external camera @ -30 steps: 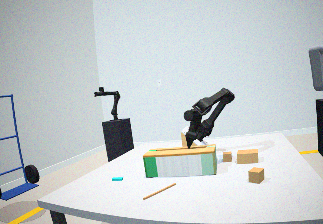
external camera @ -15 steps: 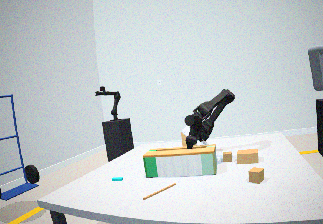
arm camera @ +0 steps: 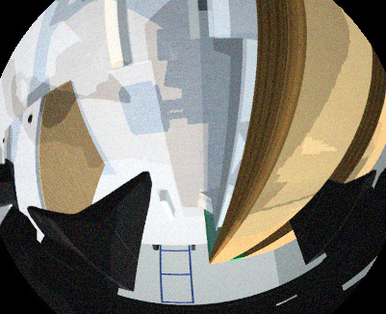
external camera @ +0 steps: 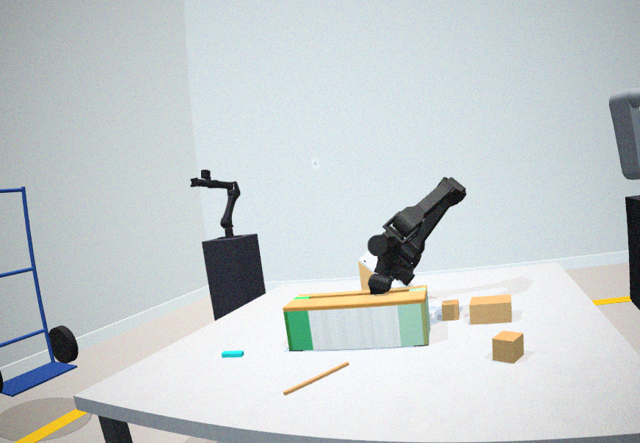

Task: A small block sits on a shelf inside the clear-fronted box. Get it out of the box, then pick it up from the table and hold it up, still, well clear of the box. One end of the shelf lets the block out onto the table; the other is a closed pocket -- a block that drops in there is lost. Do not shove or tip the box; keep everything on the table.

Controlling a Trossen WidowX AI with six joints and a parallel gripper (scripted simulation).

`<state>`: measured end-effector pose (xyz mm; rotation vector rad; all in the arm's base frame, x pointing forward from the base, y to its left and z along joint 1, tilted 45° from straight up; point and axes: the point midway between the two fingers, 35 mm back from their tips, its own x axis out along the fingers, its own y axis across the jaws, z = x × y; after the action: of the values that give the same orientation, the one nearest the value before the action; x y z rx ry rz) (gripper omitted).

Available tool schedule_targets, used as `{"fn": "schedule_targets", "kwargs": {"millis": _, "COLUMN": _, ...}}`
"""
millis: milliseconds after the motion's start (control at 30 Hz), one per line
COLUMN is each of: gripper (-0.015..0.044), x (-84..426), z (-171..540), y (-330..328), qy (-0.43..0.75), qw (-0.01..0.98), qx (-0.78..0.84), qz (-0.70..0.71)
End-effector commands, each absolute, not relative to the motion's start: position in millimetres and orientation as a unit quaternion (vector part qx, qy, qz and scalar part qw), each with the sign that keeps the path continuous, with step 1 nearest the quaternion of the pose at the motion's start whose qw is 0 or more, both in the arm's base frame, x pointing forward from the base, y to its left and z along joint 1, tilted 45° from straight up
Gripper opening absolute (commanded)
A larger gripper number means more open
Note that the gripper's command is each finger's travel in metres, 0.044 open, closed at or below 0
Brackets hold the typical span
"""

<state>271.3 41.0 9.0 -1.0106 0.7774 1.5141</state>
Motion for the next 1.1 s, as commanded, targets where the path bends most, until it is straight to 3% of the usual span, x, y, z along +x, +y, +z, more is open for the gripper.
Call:
{"fn": "schedule_targets", "kwargs": {"millis": 0, "gripper": 0.0400, "x": 272.0, "z": 8.0, "y": 39.4, "qy": 0.328, "qw": 0.548, "qx": -0.427, "qz": 0.640}}
{"fn": "schedule_targets", "kwargs": {"millis": 1067, "gripper": 0.0400, "x": 281.8, "z": -37.0, "y": -4.6, "qy": 0.329, "qw": 0.548, "qx": -0.428, "qz": 0.639}}
